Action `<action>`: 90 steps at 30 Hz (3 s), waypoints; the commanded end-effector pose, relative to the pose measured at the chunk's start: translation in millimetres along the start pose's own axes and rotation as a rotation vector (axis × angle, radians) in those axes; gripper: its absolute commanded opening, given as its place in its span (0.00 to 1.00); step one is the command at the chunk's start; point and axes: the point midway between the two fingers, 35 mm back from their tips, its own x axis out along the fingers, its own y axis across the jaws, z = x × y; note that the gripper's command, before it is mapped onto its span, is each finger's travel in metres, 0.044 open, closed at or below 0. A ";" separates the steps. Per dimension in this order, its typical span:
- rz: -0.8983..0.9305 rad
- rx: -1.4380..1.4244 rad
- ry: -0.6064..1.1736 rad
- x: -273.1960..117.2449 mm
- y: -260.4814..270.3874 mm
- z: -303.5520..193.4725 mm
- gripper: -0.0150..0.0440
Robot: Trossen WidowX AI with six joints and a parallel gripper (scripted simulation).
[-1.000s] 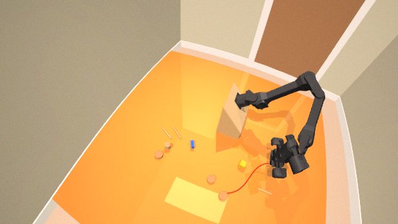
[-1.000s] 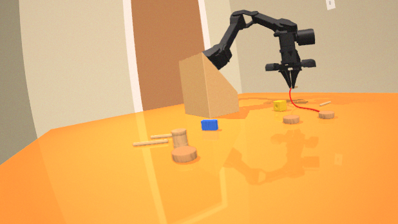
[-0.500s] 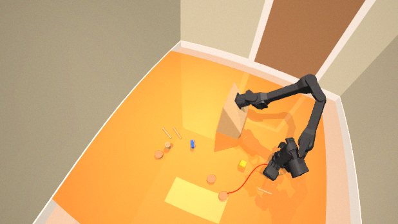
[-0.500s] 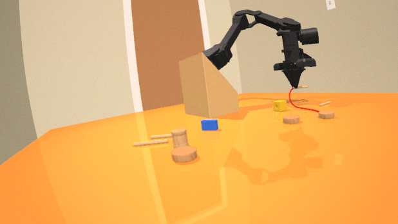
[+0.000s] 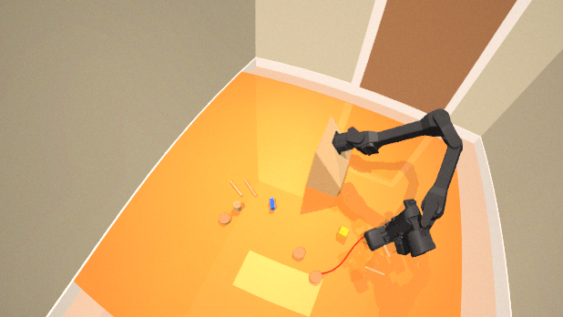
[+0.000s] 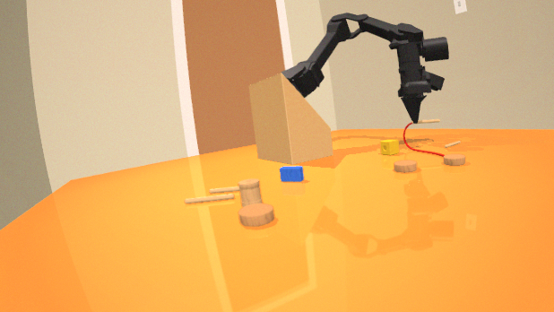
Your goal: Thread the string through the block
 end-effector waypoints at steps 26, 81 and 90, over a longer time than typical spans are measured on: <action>0.004 1.068 0.000 0.1 -21.4 20.7 0.25; 0.010 2.409 0.003 0.5 -43.9 54.0 0.25; 0.010 2.408 0.002 0.3 -36.4 63.2 0.25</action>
